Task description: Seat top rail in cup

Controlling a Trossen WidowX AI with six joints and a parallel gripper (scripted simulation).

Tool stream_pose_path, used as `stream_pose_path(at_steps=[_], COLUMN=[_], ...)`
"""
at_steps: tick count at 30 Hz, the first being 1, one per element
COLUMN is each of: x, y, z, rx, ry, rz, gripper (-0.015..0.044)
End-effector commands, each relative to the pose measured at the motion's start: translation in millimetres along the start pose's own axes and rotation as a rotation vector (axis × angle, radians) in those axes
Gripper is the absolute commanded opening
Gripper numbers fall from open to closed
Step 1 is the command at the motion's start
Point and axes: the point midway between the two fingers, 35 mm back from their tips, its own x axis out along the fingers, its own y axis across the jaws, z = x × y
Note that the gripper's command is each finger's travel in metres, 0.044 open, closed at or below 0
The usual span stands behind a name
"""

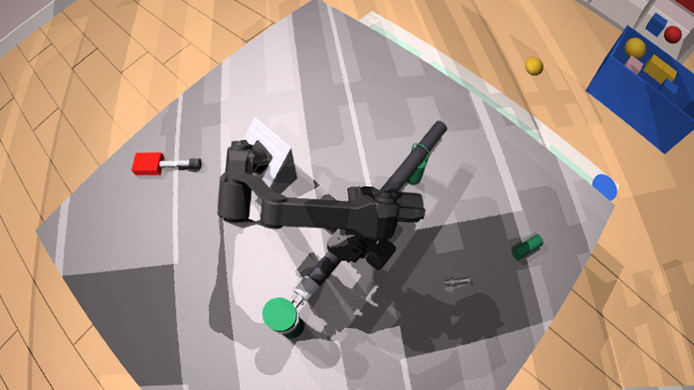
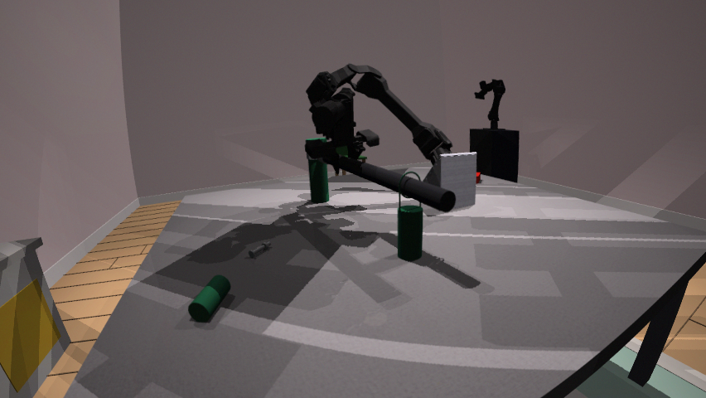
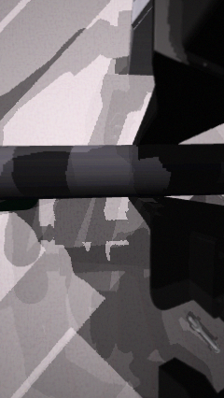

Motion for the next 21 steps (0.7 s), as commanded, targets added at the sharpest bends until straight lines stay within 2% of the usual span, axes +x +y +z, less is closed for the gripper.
stream_pose_path(at_steps=[1,10,16,17,21], x=[-0.3,-1.1,-19.4,-23.9,-42.3], y=[0.0,0.0,-1.7,-2.3,-5.8], z=[0.0,-0.4,-10.5,-13.0,-23.3], rx=[0.001,0.001,-0.010,-0.013,-0.025], ry=[0.000,0.001,0.018,0.022,0.039], rz=[0.001,0.002,0.031,0.039,0.067], gripper=[0.0026,0.0263,0.0420,0.0440,0.0440])
